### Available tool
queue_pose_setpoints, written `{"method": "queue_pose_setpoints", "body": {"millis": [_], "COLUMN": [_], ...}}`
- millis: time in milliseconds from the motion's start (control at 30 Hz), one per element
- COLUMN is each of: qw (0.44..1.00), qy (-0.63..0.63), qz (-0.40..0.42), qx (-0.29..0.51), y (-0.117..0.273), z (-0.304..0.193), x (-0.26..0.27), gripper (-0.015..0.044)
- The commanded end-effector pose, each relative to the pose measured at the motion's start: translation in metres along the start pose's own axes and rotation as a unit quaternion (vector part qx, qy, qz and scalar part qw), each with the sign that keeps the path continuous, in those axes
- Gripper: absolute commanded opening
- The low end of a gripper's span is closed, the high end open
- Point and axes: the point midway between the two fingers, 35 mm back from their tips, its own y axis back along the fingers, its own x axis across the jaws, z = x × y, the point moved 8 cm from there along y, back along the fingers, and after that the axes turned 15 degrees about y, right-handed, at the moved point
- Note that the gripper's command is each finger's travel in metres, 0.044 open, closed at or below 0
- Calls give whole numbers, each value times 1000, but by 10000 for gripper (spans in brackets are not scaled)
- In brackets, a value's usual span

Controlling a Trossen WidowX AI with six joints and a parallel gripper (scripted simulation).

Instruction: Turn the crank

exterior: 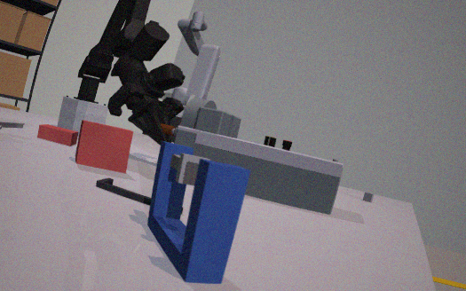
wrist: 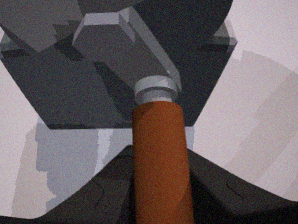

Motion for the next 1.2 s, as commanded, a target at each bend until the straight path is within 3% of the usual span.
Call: {"method": "queue_pose_setpoints", "body": {"millis": [0, 1167], "qw": [1000, 1000], "qy": [0, 0], "qz": [9, 9], "qx": [4, 4], "y": [-3, -4], "z": [0, 1], "x": [7, 13], "gripper": [0, 0]}}
